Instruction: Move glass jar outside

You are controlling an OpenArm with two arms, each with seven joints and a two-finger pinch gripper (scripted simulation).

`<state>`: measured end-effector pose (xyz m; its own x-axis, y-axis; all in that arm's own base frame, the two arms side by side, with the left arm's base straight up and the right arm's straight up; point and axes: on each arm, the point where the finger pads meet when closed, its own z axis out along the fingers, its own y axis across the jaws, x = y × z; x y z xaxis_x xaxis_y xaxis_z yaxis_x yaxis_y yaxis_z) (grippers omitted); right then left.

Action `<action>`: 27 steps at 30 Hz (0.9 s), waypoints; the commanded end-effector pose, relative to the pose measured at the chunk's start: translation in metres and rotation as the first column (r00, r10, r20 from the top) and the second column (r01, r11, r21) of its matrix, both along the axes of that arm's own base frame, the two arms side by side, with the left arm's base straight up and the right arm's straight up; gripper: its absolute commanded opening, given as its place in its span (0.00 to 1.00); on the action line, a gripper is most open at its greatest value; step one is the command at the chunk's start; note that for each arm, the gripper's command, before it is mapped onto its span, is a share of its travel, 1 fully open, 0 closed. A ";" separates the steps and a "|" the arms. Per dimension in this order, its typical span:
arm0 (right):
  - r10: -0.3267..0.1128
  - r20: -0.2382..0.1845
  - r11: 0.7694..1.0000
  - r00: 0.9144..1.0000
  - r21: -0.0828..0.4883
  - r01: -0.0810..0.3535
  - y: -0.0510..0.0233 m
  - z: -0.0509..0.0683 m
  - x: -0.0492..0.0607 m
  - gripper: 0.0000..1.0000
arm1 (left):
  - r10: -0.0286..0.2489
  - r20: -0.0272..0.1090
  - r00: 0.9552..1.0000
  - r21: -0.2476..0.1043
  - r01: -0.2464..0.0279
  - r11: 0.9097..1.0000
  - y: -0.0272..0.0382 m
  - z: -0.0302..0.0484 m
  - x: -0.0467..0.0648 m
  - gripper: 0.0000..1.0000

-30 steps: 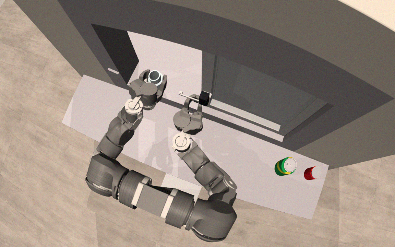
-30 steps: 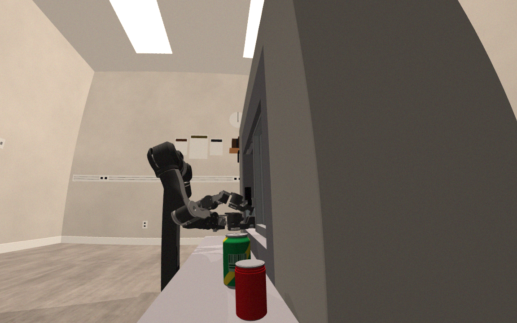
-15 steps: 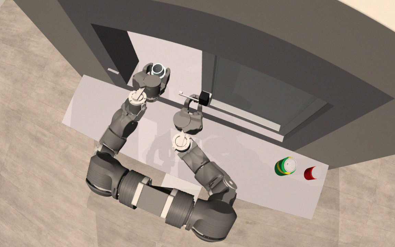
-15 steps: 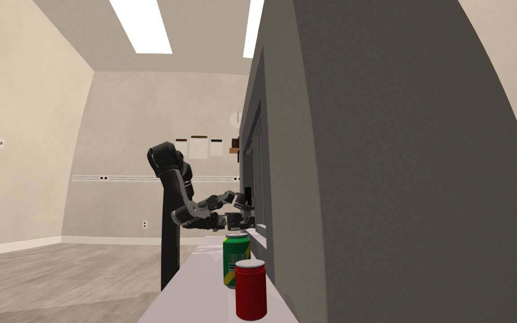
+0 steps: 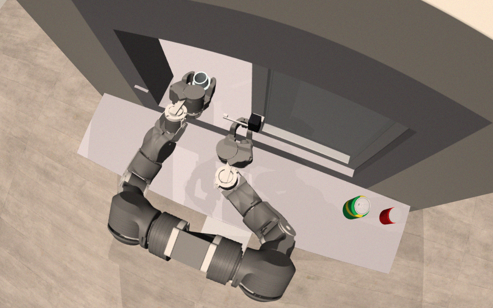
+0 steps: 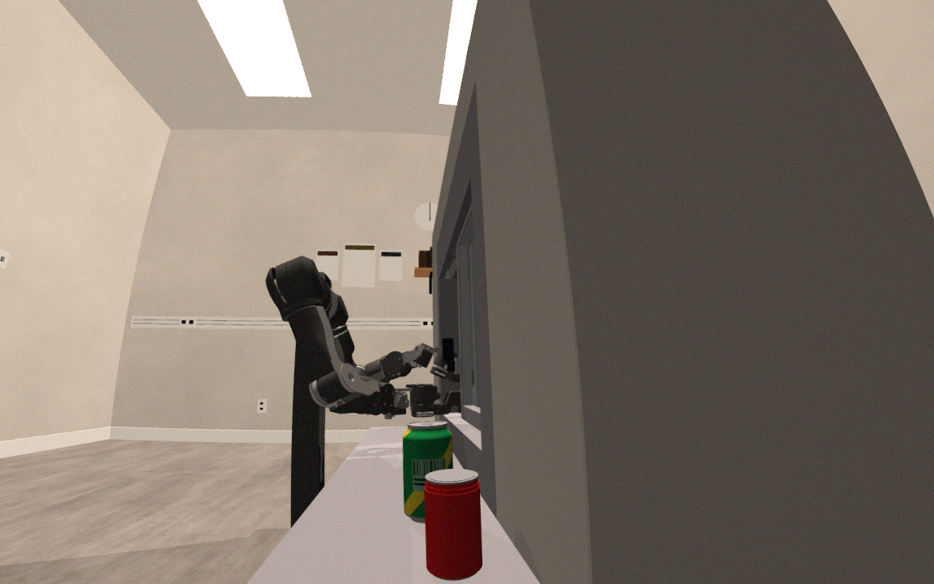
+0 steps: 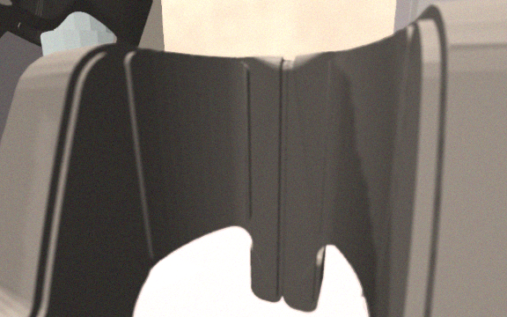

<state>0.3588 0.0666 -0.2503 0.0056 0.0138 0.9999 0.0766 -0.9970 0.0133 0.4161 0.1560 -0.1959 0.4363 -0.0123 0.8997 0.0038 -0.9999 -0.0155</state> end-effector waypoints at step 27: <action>-0.009 0.003 1.000 1.000 0.001 0.009 -0.0022 0.002 0.002 0.00 | -0.007 0.007 1.000 -0.006 0.007 1.000 -0.0031 0.0057 0.045 0.00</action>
<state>0.3587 0.0667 -0.2503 0.0051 0.0144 0.9999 0.0770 -0.9969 0.0139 0.4585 0.1550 -0.1958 0.4514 -0.0106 0.8922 0.0043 -0.9999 -0.0141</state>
